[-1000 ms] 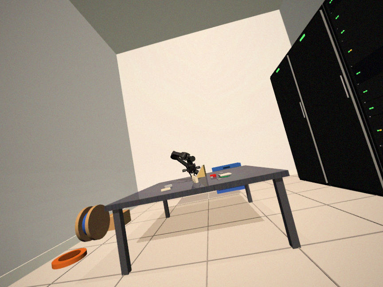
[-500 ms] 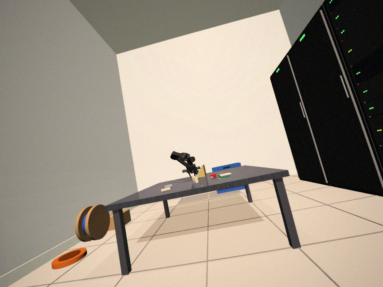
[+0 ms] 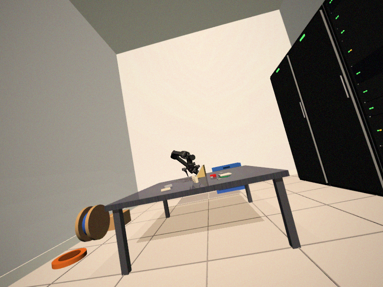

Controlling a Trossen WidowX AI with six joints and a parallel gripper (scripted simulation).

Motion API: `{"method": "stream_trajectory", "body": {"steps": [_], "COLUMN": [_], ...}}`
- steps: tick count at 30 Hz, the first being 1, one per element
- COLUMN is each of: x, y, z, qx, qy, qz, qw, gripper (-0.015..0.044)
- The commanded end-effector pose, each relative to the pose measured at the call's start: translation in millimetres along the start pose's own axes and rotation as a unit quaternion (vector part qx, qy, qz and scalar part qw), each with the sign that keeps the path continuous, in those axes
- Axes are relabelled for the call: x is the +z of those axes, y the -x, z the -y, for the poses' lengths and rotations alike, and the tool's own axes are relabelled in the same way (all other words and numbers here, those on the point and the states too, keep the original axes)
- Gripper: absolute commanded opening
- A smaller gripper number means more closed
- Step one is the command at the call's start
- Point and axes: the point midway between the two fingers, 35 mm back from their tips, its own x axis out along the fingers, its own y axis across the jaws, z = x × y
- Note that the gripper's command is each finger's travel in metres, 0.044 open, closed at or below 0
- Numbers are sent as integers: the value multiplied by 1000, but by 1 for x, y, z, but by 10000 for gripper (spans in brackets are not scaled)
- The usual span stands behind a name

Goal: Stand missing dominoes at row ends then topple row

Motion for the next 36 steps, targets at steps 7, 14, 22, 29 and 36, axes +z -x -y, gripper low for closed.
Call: {"method": "stream_trajectory", "body": {"steps": [7, 14, 22, 29, 36], "x": [-4, -6, -23, -41, -42], "y": [110, 105, 76, 50, 48], "z": [-2, -3, -4, -6, -6], "qx": [7, 9, 10, 2, 1], "qy": [22, -47, -422, -693, -715], "qz": [34, 31, 12, -1, -2], "qw": [999, 998, 906, 721, 699], "gripper": [440, 361, 151, 0, 0]}}
